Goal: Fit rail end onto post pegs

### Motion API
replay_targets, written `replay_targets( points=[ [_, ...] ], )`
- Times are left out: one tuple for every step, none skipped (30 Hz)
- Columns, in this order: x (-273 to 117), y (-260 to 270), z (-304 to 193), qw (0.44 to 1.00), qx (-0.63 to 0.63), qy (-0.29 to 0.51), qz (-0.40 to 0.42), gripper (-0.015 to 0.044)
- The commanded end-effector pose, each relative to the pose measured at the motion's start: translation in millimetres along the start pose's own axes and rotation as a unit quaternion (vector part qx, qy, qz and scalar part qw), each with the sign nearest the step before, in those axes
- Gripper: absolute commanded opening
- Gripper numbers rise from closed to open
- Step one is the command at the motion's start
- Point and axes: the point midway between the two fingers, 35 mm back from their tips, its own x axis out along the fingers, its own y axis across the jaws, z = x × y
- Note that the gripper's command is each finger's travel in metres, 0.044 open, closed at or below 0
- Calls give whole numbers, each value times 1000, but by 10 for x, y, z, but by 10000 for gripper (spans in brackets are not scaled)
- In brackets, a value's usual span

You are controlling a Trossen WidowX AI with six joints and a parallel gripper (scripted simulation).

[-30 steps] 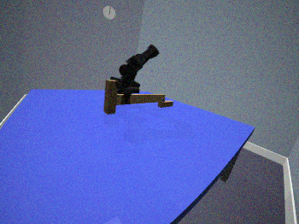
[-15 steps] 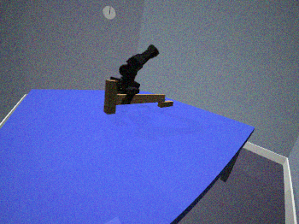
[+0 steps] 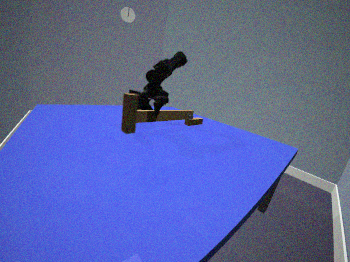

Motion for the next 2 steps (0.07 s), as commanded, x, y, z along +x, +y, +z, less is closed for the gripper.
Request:
replay_targets(
  points=[
    [-15,4,18,1000,-1,1,-1,440],
    [-15,4,18,1000,-1,1,-1,440]
  ],
)
